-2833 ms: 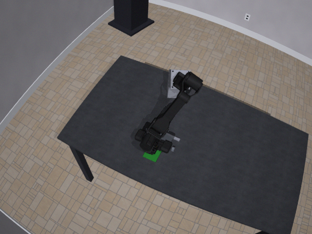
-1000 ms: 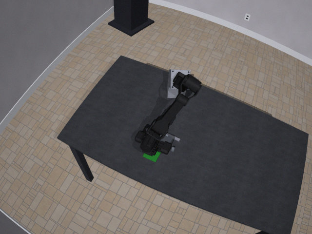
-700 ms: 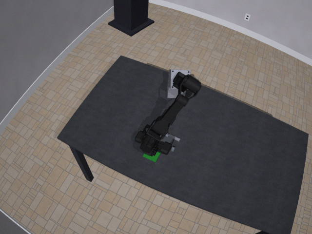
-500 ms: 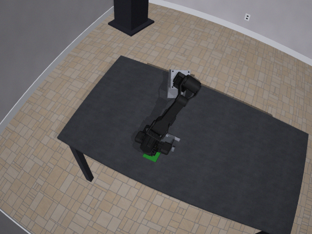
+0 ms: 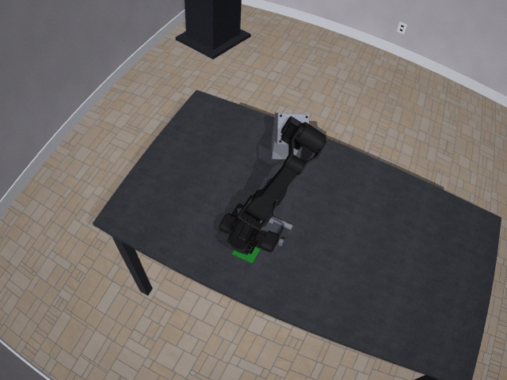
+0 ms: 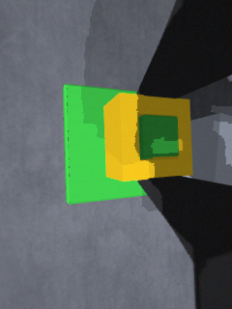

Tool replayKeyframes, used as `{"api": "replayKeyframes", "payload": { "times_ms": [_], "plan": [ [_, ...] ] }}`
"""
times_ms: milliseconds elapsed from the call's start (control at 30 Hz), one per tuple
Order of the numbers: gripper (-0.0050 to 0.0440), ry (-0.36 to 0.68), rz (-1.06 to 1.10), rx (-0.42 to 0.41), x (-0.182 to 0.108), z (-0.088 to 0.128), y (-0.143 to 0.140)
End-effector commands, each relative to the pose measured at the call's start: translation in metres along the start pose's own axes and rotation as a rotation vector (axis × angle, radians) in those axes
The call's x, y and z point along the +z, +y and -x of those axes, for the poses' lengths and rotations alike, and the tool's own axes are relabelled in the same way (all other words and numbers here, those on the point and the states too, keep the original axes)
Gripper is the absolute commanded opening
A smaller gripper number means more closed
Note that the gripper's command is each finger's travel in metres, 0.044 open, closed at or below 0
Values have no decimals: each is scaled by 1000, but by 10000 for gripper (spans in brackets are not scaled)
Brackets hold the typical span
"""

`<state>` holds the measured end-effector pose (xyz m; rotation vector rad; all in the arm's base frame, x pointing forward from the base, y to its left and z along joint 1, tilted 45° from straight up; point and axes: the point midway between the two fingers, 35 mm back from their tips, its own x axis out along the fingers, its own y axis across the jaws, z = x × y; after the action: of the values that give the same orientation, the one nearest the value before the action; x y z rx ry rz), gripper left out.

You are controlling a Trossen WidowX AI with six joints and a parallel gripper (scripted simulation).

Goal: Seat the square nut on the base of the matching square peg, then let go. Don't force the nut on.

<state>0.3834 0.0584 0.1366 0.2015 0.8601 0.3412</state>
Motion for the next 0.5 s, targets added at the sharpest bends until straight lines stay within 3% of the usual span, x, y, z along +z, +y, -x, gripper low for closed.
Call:
{"api": "replayKeyframes", "payload": {
  "times_ms": [0, 467],
  "plan": [
    [-50, -20, 5, -2, 5, 4, 2],
    [-50, -20, 5, -2, 5, 0, 1]
  ]
}}
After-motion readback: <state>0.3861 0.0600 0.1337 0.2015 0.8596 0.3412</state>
